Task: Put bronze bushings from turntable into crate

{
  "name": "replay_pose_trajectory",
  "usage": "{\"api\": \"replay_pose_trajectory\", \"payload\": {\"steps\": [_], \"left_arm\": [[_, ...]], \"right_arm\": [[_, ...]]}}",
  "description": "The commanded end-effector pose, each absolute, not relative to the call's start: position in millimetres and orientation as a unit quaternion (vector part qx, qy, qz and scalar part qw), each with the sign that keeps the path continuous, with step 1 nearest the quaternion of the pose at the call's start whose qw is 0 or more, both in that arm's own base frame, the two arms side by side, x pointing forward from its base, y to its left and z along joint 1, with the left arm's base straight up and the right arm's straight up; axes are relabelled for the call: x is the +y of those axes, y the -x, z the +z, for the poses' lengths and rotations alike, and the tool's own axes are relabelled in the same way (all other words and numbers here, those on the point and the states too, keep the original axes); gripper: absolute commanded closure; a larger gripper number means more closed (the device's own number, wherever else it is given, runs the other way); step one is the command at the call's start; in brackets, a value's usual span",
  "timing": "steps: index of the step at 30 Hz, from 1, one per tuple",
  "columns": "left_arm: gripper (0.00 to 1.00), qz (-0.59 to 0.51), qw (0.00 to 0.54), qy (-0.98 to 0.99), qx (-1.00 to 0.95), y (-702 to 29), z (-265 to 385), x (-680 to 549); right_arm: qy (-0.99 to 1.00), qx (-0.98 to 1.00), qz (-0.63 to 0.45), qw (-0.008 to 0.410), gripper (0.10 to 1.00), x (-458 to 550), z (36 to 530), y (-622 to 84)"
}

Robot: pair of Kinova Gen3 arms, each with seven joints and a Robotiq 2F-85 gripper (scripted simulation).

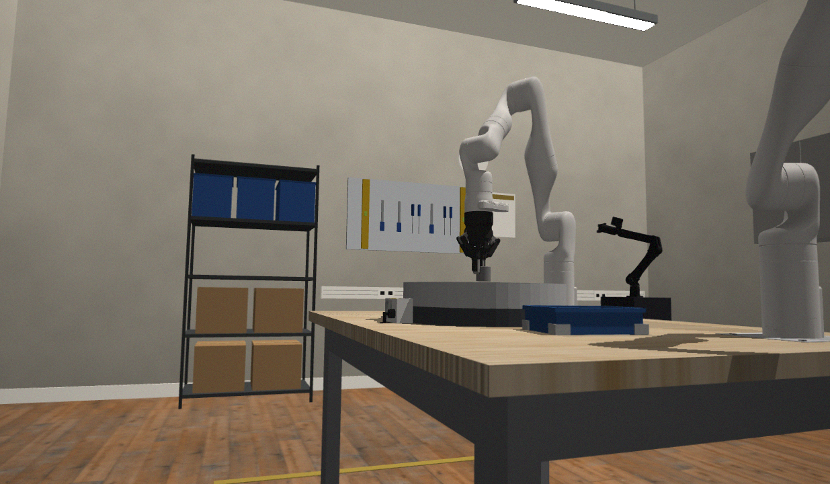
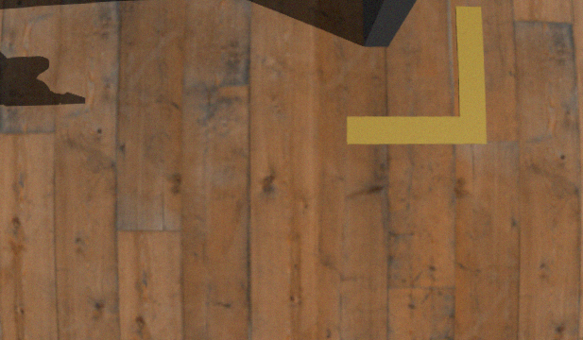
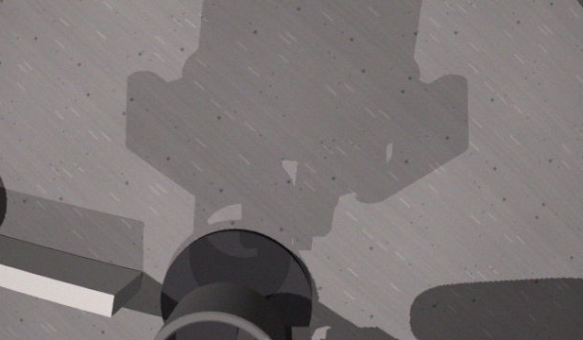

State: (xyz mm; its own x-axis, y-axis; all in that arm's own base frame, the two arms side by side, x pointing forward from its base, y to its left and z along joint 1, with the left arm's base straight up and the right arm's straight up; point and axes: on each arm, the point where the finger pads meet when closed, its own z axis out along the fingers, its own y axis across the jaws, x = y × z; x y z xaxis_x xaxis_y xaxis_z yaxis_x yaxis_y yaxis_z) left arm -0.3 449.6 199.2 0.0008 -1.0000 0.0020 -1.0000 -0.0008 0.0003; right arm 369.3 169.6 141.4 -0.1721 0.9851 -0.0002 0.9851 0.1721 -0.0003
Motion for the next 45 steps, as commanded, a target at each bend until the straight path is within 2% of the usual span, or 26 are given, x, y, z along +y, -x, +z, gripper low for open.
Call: {"api": "replay_pose_trajectory", "payload": {"steps": [1,45], "left_arm": [[0.001,0.000,0.000,-0.707,-0.707,0.4,200.0,450.0],[0.001,0.000,0.000,-0.707,-0.707,0.4,200.0,450.0]], "right_arm": [[0.643,-0.766,-0.001,0.000,1.000,169.8,142.0,-369.7],[0.643,-0.766,-0.001,0.000,1.000,169.8,105.9,-369.8]]}}
